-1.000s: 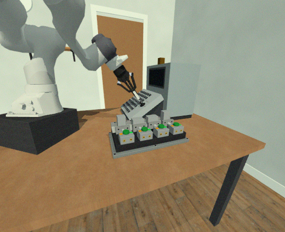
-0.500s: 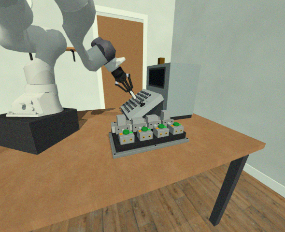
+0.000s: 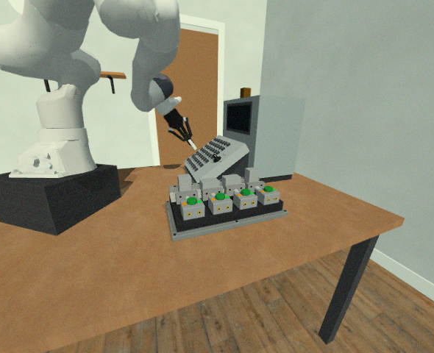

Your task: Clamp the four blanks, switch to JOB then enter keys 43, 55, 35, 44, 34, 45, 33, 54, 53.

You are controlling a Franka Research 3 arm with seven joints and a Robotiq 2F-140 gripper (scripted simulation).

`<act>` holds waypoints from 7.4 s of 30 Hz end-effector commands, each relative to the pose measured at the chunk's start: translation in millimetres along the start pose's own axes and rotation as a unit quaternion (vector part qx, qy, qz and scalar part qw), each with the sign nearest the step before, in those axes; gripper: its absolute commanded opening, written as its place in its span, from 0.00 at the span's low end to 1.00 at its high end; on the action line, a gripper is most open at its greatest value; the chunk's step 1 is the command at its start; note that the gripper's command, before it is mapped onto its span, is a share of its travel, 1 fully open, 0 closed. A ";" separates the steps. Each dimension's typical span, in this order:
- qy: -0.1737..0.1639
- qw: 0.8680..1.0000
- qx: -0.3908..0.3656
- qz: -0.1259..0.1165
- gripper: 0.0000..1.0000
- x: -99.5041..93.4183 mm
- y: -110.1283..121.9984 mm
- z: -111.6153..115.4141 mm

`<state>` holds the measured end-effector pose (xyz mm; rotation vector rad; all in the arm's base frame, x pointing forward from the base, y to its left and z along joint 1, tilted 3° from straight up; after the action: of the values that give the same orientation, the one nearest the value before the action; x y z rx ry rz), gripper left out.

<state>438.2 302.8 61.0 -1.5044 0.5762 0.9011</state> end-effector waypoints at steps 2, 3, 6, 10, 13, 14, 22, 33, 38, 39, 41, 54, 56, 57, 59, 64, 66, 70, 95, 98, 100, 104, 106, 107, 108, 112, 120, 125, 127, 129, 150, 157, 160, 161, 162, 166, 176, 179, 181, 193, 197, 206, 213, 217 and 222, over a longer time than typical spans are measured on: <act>0.025 0.998 0.050 -0.002 0.00 7.0 -0.7 -10.1; 0.025 0.998 0.050 -0.002 0.00 7.6 -0.7 -10.1; 0.025 0.998 0.050 -0.002 0.00 10.7 -0.7 -10.2; 0.025 0.998 0.050 -0.002 0.00 15.2 -0.7 -10.5; 0.025 0.998 0.050 -0.002 0.00 18.7 -0.7 -10.6; 0.025 0.998 0.050 -0.002 0.00 20.3 -0.7 -10.7; 0.025 0.998 0.050 -0.002 0.00 28.2 -0.7 -11.1; 0.025 0.998 0.050 -0.002 0.00 28.3 -0.7 -11.1; 0.025 0.998 0.050 -0.002 0.00 28.3 -0.7 -11.1; 0.025 0.998 0.050 -0.002 0.00 28.3 -0.7 -11.1; 0.025 0.998 0.050 -0.002 0.00 28.3 -0.7 -11.1; 0.025 0.998 0.050 -0.002 0.00 30.8 -0.7 -11.2; 0.025 0.998 0.050 -0.002 0.00 31.7 -0.7 -11.3; 0.025 0.998 0.050 -0.002 0.00 32.2 -0.7 -11.3; 0.025 0.998 0.050 -0.002 0.00 33.3 -0.7 -11.4; 0.025 0.998 0.050 -0.002 0.00 35.1 -0.7 -11.5; 0.025 0.998 0.050 -0.002 0.00 36.3 -0.7 -11.5; 0.025 0.998 0.050 -0.002 0.00 38.6 -0.7 -11.6; 0.025 0.998 0.050 -0.002 0.00 42.8 -0.7 -11.8; 0.025 0.998 0.050 -0.002 0.00 42.8 -0.7 -11.8; 0.025 0.998 0.050 -0.002 0.00 42.8 -0.7 -11.8; 0.025 0.998 0.050 -0.002 0.00 42.8 -0.7 -11.8; 0.025 0.998 0.050 -0.002 0.00 42.8 -0.7 -11.8; 0.025 0.998 0.050 -0.002 0.00 42.8 -0.7 -11.8; 0.025 0.998 0.050 -0.002 0.00 42.8 -0.7 -11.8; 0.025 0.998 0.050 -0.002 0.00 42.7 -0.7 -11.8; 0.025 0.998 0.050 -0.002 0.00 38.6 -0.7 -11.6; 0.025 0.998 0.050 -0.002 0.00 31.0 -0.7 -11.2; 0.025 0.998 0.050 -0.002 0.00 27.3 -0.7 -11.1; 0.025 0.998 0.050 -0.002 0.00 25.4 -0.7 -11.0; 0.025 0.998 0.050 -0.002 0.00 6.3 -0.7 -10.0; 0.025 0.998 0.050 -0.002 0.00 5.3 12.3 -30.5; 0.025 0.998 0.050 -0.002 0.00 4.1 27.1 -53.9; 0.025 0.998 0.050 -0.002 0.00 3.8 31.4 -60.8; 0.025 0.998 0.050 -0.002 0.00 3.5 35.0 -66.4; 0.025 0.998 0.050 -0.002 0.00 3.2 39.1 -73.0; 0.025 0.998 0.050 -0.002 0.00 7.5 39.9 -74.4; 0.025 0.998 0.050 -0.002 0.00 12.0 39.9 -74.6; 0.025 0.998 0.050 -0.002 0.00 12.0 39.9 -74.6; 0.025 0.998 0.050 -0.002 0.00 25.1 39.9 -75.3; 0.025 0.998 0.050 -0.002 0.00 25.1 39.9 -75.3; 0.025 0.998 0.050 -0.002 0.00 25.1 39.9 -75.3; 0.025 0.998 0.050 -0.002 0.00 25.3 39.9 -75.3; 0.025 0.998 0.050 -0.002 0.00 25.5 39.9 -75.3; 0.025 0.998 0.050 -0.002 0.00 26.8 39.9 -75.4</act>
<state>437.4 225.5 14.4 -1.4405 0.6491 0.8178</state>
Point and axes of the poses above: the point where the finger pads meet when closed, its own x axis out along the fingers, its own y axis across the jaws, z = x × y, the point moved 1 cm from there along -x, back along the fingers
